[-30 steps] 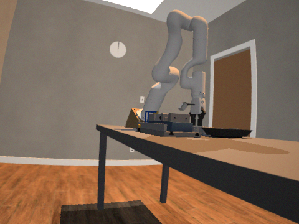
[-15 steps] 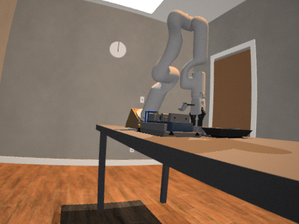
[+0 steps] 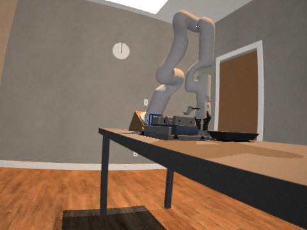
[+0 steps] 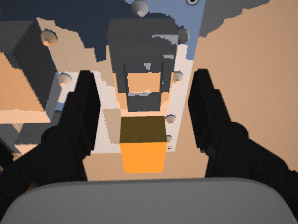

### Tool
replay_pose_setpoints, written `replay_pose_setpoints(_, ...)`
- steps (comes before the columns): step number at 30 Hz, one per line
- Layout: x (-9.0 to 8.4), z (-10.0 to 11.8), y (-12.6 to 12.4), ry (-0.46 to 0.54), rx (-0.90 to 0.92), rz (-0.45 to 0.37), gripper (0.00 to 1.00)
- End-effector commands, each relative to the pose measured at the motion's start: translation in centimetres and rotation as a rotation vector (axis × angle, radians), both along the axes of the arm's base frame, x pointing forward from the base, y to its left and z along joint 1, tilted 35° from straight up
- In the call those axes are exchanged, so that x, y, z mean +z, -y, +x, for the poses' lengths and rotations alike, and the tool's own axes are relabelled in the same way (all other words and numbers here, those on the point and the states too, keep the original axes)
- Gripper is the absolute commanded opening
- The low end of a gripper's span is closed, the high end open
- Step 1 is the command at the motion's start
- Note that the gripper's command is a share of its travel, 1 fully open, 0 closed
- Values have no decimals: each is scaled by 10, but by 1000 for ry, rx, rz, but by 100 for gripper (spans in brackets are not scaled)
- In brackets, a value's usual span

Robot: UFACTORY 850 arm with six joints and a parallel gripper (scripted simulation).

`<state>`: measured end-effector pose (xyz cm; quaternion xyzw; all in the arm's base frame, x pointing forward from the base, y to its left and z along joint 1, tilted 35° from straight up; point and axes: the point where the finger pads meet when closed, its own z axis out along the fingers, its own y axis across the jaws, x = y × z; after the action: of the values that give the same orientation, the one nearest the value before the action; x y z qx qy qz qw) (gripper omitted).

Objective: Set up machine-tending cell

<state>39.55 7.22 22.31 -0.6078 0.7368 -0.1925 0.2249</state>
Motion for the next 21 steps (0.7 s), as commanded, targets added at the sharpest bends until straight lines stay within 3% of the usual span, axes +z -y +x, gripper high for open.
replay_pose_setpoints(1, -1, 1, 0, 1, 0, 1, 69)
replay_pose_setpoints(21, -5, 4, 0, 1, 0, 1, 69)
